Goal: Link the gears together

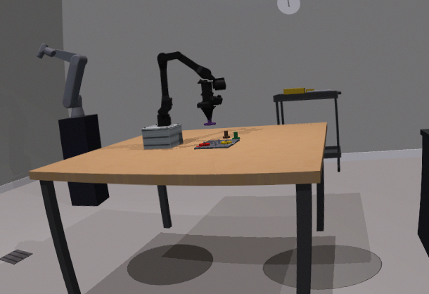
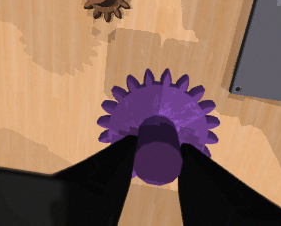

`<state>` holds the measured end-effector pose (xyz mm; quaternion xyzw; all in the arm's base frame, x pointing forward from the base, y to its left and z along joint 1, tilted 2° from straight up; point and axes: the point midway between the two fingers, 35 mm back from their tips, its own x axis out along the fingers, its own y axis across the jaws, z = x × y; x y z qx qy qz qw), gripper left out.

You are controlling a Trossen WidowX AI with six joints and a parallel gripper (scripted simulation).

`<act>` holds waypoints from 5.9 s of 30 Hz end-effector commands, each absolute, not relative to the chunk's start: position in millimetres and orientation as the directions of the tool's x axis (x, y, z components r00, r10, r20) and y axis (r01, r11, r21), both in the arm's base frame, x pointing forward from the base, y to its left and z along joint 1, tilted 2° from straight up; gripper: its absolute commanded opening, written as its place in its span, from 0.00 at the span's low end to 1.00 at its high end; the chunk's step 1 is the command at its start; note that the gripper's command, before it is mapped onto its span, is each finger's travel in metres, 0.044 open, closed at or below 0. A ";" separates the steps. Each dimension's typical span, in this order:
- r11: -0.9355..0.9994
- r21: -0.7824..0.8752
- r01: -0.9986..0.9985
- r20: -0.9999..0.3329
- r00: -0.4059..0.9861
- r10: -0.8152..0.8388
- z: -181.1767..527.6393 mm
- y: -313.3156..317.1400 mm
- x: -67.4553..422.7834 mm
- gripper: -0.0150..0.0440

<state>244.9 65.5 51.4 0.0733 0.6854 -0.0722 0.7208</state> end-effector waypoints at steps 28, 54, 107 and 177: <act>0.976 0.009 0.217 -0.998 0.057 -0.003 104.6 49.8 243.2 0.25; 0.976 0.003 0.217 -0.998 0.064 -0.011 90.0 2.9 274.2 0.25; 0.975 -0.009 0.221 -0.998 0.062 -0.023 51.0 -118.7 301.3 0.25; 0.984 -0.017 0.177 -0.998 0.059 -0.028 -1.4 -172.5 298.8 0.25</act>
